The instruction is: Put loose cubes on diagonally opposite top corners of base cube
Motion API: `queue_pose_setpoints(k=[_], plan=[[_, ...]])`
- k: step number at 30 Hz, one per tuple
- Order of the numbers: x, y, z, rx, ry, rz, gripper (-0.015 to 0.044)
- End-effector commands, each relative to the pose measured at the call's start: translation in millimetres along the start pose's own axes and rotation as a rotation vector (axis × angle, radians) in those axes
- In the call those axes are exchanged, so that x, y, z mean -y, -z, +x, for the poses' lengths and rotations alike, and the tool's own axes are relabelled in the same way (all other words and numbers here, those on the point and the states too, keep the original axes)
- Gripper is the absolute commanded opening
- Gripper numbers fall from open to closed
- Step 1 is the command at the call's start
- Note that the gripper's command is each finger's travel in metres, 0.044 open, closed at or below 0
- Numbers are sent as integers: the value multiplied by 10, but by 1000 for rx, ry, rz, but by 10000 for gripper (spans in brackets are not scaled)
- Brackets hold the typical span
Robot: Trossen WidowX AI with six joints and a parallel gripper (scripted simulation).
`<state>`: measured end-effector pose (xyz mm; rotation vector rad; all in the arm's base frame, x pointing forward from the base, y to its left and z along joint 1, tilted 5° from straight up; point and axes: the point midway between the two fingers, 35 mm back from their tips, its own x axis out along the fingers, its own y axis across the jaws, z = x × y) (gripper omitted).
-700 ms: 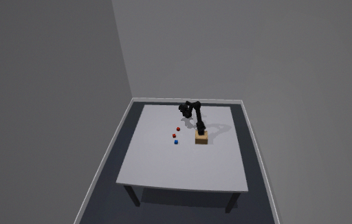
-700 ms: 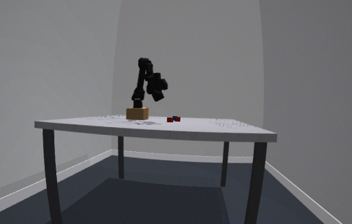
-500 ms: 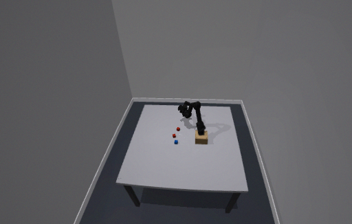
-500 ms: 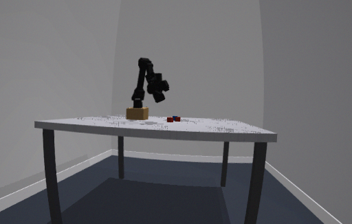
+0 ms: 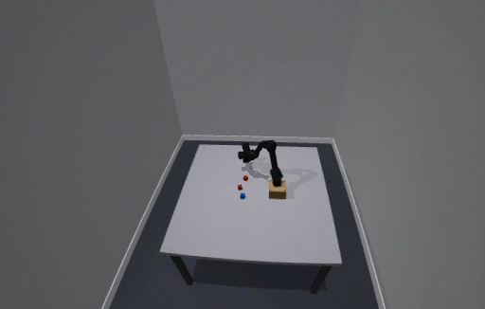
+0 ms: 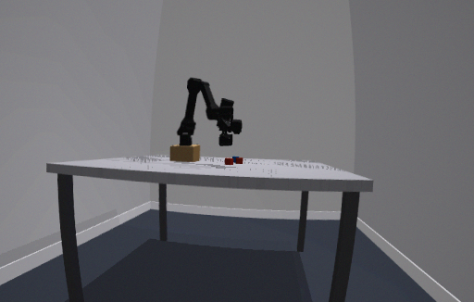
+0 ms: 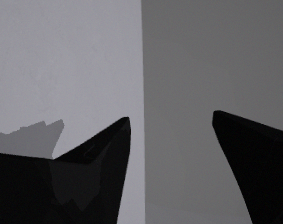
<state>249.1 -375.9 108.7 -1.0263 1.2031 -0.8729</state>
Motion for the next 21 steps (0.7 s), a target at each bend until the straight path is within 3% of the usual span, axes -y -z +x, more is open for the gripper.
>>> queue_pose_setpoints(k=[1, 10, 21], plan=[[-178, -255, -81, 81, -156, -140, 265], [-588, -533, -454, 220, -481, -401, 265], [-886, -559, -1260, 379, -890, -684, 265]])
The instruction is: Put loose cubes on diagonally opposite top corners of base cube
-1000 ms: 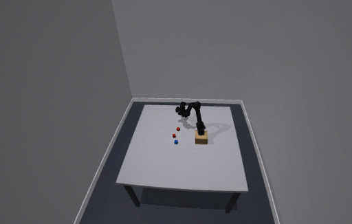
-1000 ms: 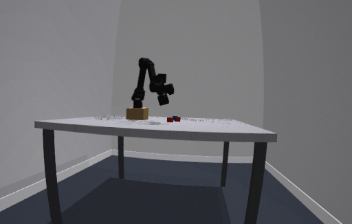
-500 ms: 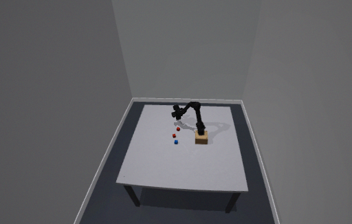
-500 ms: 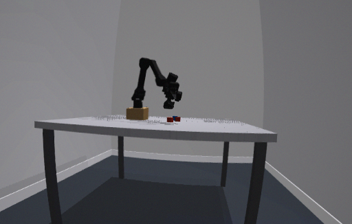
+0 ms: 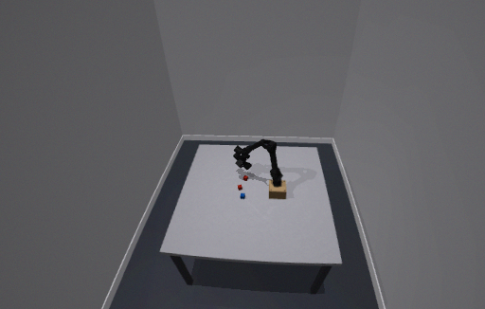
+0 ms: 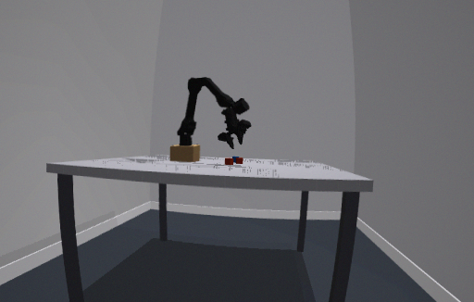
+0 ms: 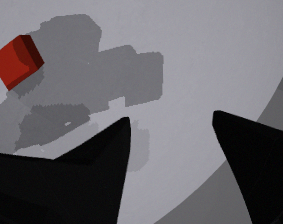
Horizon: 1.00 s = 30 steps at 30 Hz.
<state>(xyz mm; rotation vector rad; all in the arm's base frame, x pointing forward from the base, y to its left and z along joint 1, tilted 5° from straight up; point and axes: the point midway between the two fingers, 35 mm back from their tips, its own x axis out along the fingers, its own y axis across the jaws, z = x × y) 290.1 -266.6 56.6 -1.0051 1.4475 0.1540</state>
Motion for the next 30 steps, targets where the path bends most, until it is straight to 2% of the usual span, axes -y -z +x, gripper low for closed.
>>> queue_pose_setpoints(k=[1, 7, 15, 17, 22, 30], plan=[[-327, -254, -370, 115, -225, -166, 265], [-621, -363, -708, 188, -407, -273, 265], [-629, -365, -717, 190, -412, -275, 265], [-651, -375, -654, 190, -412, -275, 265], [-858, -436, -213, 189, -412, -275, 265], [-923, -451, -89, 189, -412, -276, 265]])
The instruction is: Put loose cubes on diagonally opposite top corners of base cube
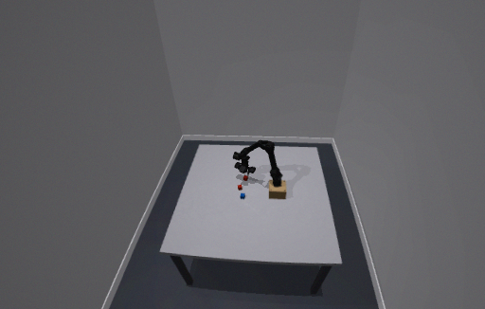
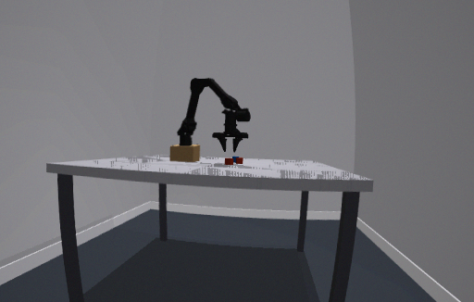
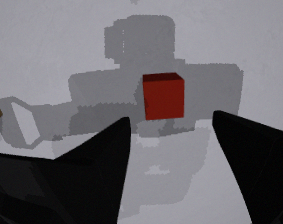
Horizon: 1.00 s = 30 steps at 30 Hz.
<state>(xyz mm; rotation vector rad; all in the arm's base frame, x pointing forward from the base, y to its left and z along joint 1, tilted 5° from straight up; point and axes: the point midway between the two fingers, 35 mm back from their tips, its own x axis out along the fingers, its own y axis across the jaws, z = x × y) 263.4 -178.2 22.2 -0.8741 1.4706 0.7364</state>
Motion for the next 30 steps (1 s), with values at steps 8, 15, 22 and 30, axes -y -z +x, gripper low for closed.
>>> queue_pose_setpoints(k=[8, 15, 22, 30], plan=[[-15, -11, 184, 6, -5, -4, 265], [-13, -11, 296, 6, -5, -4, 265], [-15, -12, 411, 6, -5, -4, 265], [-20, -12, 499, 6, -5, -4, 265]])
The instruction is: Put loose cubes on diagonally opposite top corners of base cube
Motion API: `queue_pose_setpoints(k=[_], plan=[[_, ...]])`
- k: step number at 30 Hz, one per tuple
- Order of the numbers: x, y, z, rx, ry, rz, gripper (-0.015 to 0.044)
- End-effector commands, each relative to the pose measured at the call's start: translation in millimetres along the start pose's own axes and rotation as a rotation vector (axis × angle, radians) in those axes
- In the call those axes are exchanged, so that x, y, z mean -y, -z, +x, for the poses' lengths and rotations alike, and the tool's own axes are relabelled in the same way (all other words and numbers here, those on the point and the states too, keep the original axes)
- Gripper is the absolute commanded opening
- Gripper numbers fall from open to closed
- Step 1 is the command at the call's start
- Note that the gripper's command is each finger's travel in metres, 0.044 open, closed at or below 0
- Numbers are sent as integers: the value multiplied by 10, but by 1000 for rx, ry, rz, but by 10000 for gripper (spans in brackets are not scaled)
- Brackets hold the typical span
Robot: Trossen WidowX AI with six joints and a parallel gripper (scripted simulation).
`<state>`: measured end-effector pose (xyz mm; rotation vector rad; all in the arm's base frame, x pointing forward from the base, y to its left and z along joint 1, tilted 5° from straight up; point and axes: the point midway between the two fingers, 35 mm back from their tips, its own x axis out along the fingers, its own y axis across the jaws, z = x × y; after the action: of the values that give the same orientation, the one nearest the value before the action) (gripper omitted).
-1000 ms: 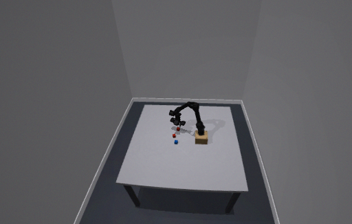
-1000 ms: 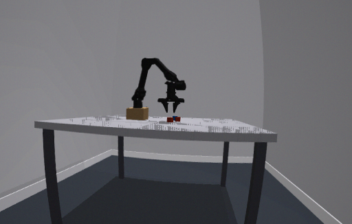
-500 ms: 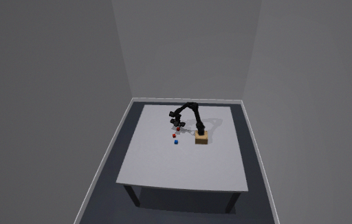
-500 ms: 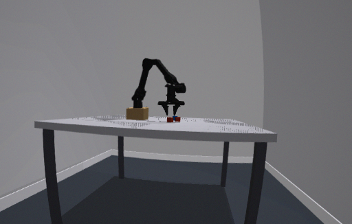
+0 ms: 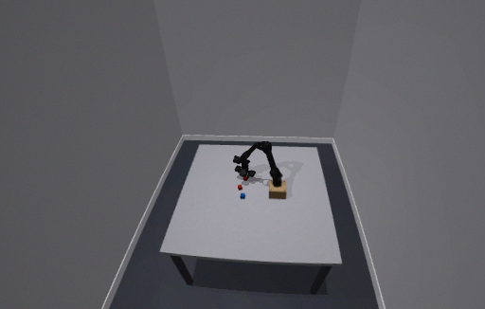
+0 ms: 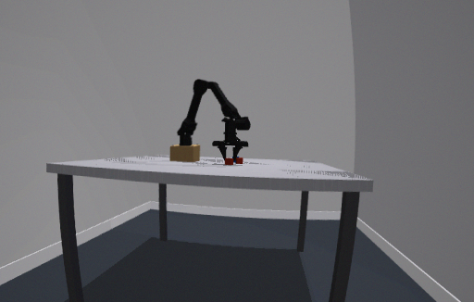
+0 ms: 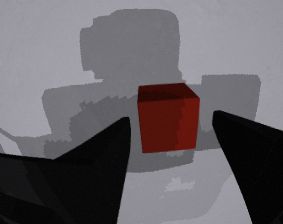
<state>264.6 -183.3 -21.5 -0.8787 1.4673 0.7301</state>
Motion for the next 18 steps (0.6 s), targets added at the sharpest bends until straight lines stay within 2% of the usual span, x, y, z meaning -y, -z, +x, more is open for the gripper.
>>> queue_pose_setpoints(k=[1, 6, 18], plan=[[-36, -12, 59, 7, -13, -5, 239], [-36, -12, 59, 7, -13, -5, 107], [9, -11, -165, 7, -12, -5, 105]])
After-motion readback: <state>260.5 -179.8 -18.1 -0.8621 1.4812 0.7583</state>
